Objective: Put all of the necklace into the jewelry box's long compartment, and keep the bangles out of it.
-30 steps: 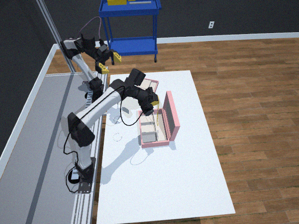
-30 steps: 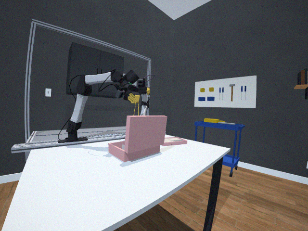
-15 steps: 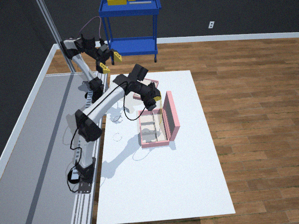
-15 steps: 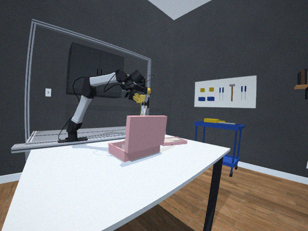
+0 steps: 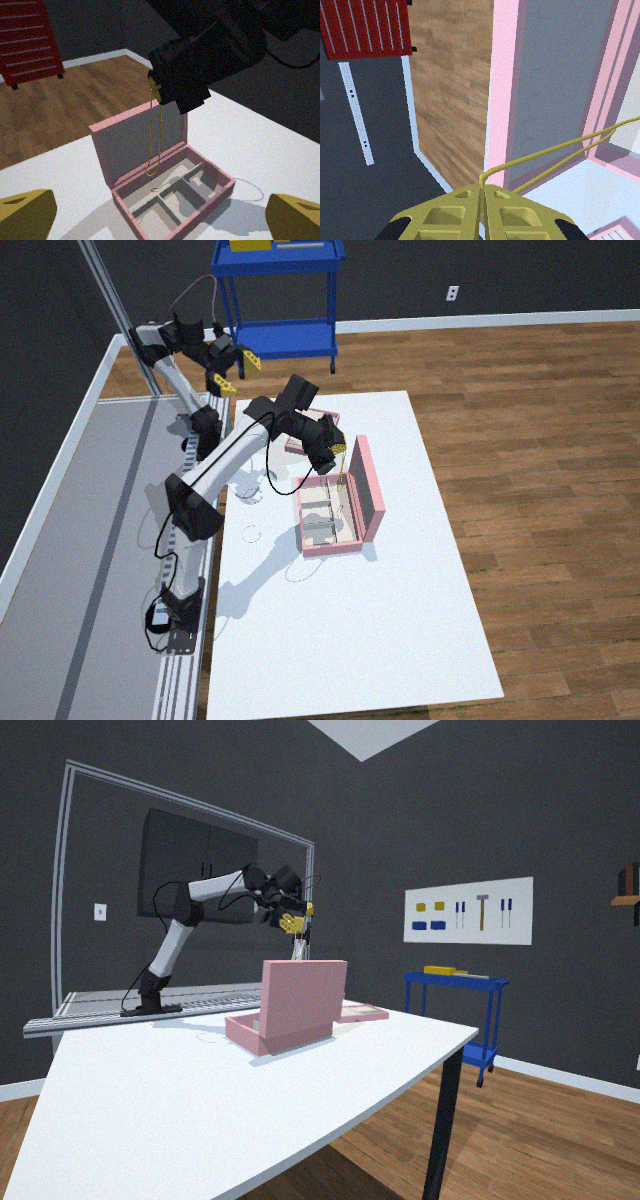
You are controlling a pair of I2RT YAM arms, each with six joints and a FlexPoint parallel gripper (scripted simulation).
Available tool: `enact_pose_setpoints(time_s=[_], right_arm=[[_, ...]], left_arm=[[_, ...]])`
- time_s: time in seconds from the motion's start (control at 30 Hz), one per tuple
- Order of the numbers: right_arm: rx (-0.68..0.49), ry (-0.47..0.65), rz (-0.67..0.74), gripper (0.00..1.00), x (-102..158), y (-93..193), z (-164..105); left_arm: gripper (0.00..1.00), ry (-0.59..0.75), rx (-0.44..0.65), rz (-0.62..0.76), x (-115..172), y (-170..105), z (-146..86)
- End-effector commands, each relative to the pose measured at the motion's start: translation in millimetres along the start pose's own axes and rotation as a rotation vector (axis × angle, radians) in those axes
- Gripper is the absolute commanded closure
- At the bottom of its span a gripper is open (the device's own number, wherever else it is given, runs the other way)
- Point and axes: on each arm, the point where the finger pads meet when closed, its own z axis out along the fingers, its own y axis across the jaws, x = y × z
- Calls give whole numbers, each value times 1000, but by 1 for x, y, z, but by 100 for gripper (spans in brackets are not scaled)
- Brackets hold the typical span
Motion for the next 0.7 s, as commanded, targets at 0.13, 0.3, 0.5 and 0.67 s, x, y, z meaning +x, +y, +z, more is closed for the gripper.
enact_pose_setpoints(time_s=[0.13,0.3,0.5,0.67], right_arm=[[-39,28,32,100,6,13,-14],[-68,50,52,100,4,18,-16],[-86,63,57,100,8,9,-2],[-80,56,55,100,6,-5,14]], left_arm=[[0,-42,-15,-16,-16,5,-7],[0,-42,-15,-16,-16,5,-7],[0,-42,-15,-16,-16,5,-7],[0,-42,-15,-16,-16,5,-7]])
